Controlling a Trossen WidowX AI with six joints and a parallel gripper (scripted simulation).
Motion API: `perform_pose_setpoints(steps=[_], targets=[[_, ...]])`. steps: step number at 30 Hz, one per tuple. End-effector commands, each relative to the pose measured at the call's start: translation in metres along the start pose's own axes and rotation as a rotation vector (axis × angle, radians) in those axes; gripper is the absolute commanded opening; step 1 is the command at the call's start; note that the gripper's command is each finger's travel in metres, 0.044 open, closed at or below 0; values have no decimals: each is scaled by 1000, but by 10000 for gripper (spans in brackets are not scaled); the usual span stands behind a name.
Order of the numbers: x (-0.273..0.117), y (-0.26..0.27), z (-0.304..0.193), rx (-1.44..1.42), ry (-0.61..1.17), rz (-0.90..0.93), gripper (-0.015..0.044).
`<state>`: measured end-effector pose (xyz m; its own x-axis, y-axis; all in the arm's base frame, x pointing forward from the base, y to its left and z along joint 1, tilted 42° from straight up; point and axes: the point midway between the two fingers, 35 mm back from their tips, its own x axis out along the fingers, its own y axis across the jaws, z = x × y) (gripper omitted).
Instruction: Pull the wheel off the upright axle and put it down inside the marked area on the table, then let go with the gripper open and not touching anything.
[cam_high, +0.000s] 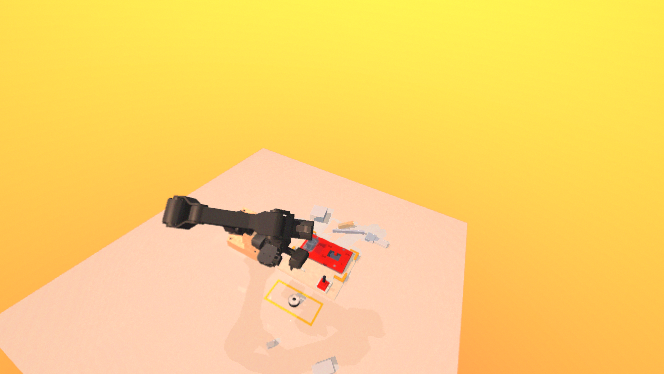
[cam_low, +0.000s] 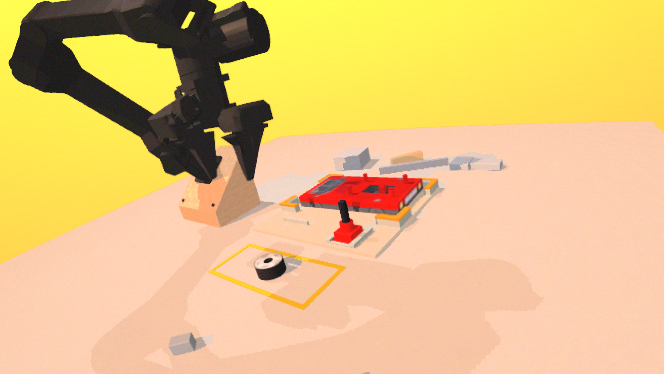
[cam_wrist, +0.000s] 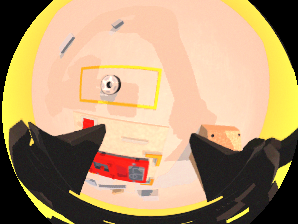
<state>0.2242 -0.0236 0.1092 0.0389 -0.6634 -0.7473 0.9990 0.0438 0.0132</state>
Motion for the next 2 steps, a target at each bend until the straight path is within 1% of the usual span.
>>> perform_pose_setpoints(steps=[1,2], targets=[[1,-1,-1,1,2,-4,440],[1,-1,-1,1,2,-4,440]])
